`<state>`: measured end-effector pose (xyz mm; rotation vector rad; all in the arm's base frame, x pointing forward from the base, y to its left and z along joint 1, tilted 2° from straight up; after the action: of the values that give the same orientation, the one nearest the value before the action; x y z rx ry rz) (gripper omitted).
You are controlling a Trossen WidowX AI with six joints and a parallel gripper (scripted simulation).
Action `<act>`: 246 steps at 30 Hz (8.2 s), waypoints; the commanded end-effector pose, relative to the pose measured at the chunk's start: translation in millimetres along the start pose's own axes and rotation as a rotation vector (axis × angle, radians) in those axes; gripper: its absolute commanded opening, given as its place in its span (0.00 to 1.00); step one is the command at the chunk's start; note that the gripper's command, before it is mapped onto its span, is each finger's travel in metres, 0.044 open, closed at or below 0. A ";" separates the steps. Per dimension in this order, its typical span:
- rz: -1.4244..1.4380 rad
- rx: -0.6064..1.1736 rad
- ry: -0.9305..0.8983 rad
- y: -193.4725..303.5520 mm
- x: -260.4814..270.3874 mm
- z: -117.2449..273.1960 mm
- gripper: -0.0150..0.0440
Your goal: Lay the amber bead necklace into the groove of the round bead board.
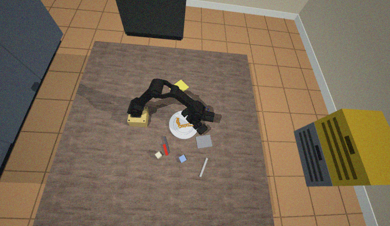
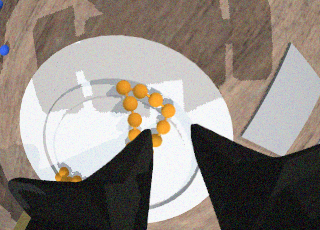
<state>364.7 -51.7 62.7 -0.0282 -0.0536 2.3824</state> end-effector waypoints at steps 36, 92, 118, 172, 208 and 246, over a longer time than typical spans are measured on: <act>0.001 0.005 -0.008 1.0 1.4 -13.4 0.25; 0.002 0.008 -0.015 1.4 -11.1 -9.4 1.00; 0.003 0.008 -0.016 1.4 -11.2 -7.6 1.00; -0.843 0.015 -0.012 11.8 -4.4 -17.5 0.46; -0.840 0.012 -0.006 11.5 -5.3 -15.3 0.25; -0.843 0.015 -0.011 15.8 -15.6 -17.8 0.25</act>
<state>366.8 -73.9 47.8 0.0032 -0.0450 1.5359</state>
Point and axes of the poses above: the point midway between the two fingers, 35 mm back from their tips, its own z axis back along the fingers, its own x axis across the jaws, y = z × x, the point moved 8 cm from there along z, back along the fingers, and after that the axes turned 5 degrees about z, right-handed, at the moved point
